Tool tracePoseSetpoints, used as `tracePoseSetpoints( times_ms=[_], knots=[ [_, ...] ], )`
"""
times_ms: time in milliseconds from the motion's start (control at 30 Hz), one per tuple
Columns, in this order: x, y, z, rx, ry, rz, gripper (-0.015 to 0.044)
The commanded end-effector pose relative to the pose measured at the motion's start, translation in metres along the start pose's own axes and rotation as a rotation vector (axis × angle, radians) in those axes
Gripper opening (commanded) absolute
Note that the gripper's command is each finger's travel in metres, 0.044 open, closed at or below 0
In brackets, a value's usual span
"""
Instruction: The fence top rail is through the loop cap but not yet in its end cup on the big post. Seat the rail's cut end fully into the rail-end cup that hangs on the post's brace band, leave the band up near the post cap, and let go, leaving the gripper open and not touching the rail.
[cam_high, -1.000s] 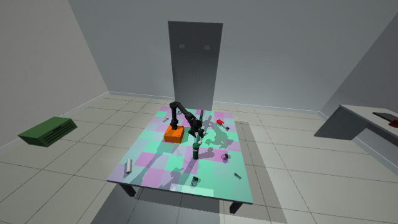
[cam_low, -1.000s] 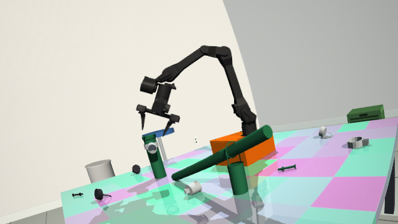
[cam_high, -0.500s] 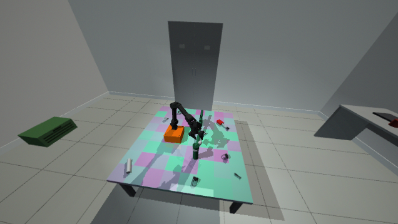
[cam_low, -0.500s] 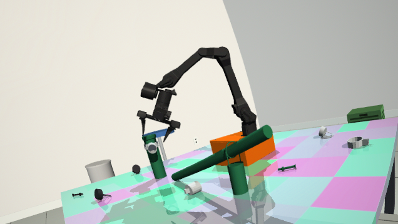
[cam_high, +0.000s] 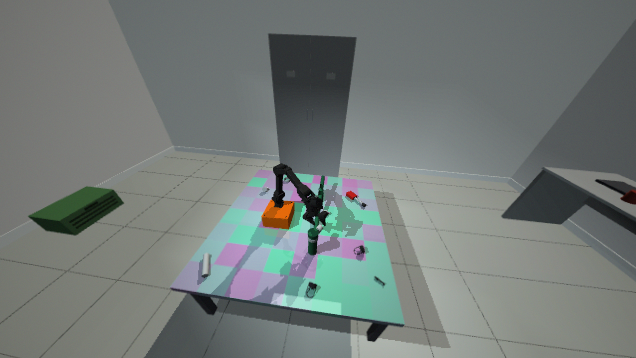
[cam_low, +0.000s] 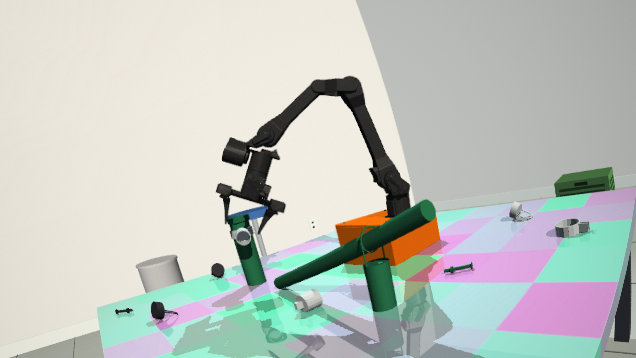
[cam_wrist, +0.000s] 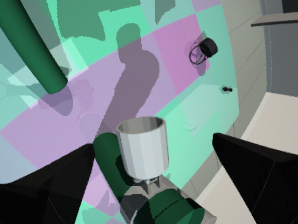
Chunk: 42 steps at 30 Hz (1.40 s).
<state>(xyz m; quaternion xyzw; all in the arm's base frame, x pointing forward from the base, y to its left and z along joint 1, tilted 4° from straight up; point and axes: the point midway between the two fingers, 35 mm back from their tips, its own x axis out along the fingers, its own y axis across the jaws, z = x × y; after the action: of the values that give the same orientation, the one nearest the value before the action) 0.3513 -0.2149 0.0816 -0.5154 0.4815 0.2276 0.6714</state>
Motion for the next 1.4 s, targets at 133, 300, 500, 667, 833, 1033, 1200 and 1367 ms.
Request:
tracePoseSetpoints(
  times_ms=[133, 300, 500, 667, 833, 1033, 1200, 1367],
  knots=[
    [0.015, 0.003, 0.001, -0.001, -0.004, 0.01, 0.044],
    [0.023, 0.003, 0.001, -0.001, -0.004, 0.01, 0.044],
    [0.033, 0.004, 0.001, -0.001, -0.004, 0.009, 0.044],
    [0.041, 0.004, 0.001, -0.001, -0.004, 0.009, 0.044],
    [0.049, 0.005, 0.001, -0.001, -0.004, 0.009, 0.044],
    [0.051, 0.005, 0.001, -0.001, -0.004, 0.009, 0.0414],
    [0.051, 0.005, 0.001, -0.001, -0.004, 0.009, 0.0282],
    [0.051, 0.005, 0.001, -0.001, -0.004, 0.009, 0.0171]
  ],
)
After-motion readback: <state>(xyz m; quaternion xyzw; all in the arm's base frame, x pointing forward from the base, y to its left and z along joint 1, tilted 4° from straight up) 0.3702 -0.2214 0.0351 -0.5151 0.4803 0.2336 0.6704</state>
